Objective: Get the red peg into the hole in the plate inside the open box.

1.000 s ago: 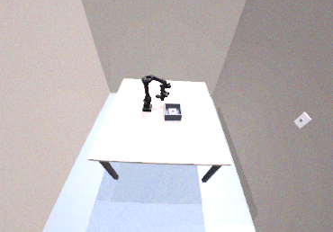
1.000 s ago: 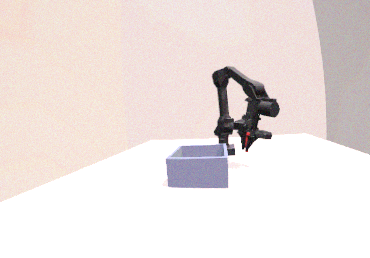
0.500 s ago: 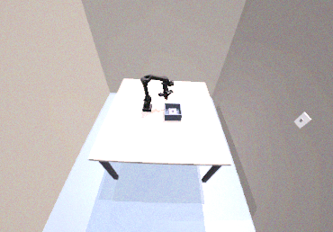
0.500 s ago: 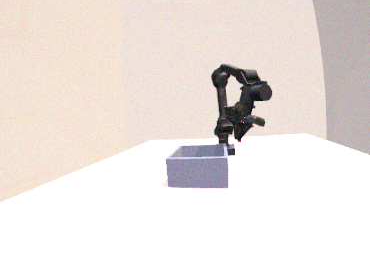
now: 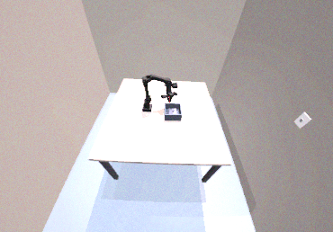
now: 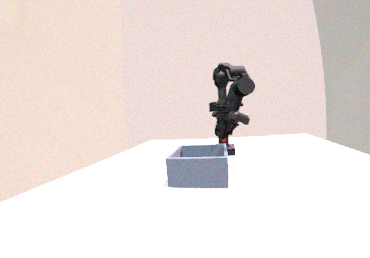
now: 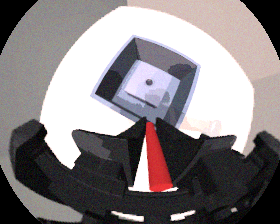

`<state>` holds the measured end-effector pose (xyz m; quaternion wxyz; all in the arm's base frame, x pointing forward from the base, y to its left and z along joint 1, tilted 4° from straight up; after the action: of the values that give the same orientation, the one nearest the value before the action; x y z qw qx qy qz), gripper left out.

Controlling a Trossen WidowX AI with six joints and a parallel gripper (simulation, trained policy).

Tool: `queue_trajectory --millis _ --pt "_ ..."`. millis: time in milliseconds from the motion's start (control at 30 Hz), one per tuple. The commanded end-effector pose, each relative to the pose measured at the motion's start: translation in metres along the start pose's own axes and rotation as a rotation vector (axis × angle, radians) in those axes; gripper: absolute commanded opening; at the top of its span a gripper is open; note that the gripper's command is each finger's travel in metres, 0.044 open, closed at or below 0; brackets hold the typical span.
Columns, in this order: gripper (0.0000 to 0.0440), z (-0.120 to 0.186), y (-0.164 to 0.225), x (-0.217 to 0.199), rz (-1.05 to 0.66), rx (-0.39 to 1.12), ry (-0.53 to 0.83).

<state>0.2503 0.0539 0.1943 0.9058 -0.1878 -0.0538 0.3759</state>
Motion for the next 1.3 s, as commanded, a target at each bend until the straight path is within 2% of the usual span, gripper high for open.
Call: queue_trajectory --millis 0,500,900,1000,1167,1267 --pt "0.0000 -0.006 -0.013 -0.001 -0.013 -0.015 0.008" --pt "0.0002 -0.049 -0.060 -0.010 0.017 0.006 0.015" --pt "0.0000 -0.084 -0.072 -0.013 0.120 0.064 -0.015" --pt "0.0034 -0.093 -0.072 -0.013 0.147 0.086 -0.021" --pt "0.0151 -0.103 -0.074 -0.013 0.160 0.120 -0.028" --pt "0.0155 -0.102 -0.080 -0.013 0.191 0.126 -0.032"
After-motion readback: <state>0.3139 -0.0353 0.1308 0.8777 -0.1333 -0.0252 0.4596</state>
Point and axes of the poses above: the point midway between the two fingers, 35 mm back from their tips, its own z axis back along the fingers, its own x axis across the jaws, y = z × x, the point moved 6 cm from there along z, back along the fingers, and after that the axes turned 13 degrees about z, right-handed, at the moved point
